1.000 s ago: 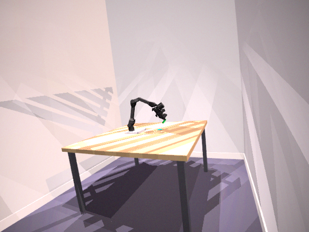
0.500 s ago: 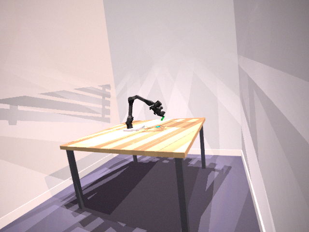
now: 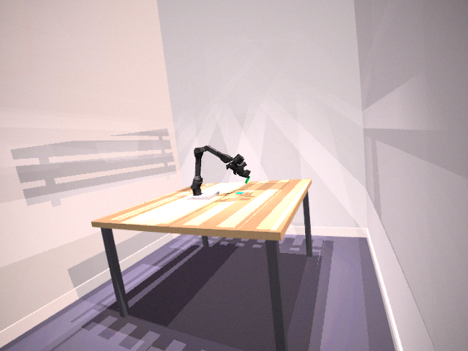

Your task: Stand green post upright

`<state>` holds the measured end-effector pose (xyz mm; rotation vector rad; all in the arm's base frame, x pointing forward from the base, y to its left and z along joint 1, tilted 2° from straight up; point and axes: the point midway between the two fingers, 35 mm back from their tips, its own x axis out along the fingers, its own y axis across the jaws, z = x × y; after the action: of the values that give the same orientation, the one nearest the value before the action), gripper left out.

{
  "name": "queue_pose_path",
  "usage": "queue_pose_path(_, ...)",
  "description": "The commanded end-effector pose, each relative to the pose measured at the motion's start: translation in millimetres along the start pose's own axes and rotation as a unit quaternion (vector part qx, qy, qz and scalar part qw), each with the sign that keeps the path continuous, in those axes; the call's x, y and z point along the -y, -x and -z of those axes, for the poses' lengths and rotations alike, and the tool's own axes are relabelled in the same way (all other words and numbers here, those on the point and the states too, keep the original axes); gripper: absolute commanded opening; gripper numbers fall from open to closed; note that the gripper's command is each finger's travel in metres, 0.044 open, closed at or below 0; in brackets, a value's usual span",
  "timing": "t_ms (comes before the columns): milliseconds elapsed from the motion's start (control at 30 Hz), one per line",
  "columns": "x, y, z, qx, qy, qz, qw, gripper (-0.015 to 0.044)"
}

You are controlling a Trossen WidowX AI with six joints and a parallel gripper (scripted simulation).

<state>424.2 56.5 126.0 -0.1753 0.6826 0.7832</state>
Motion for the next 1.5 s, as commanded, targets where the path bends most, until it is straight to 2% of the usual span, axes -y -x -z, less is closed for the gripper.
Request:
queue_pose_path(0,-1,2,0,0.012,-0.002,-0.003,1.0,0.0023)
queue_pose_path(1467,-4,21,6,0.14,0.011,-0.027,0.99,0.0023)
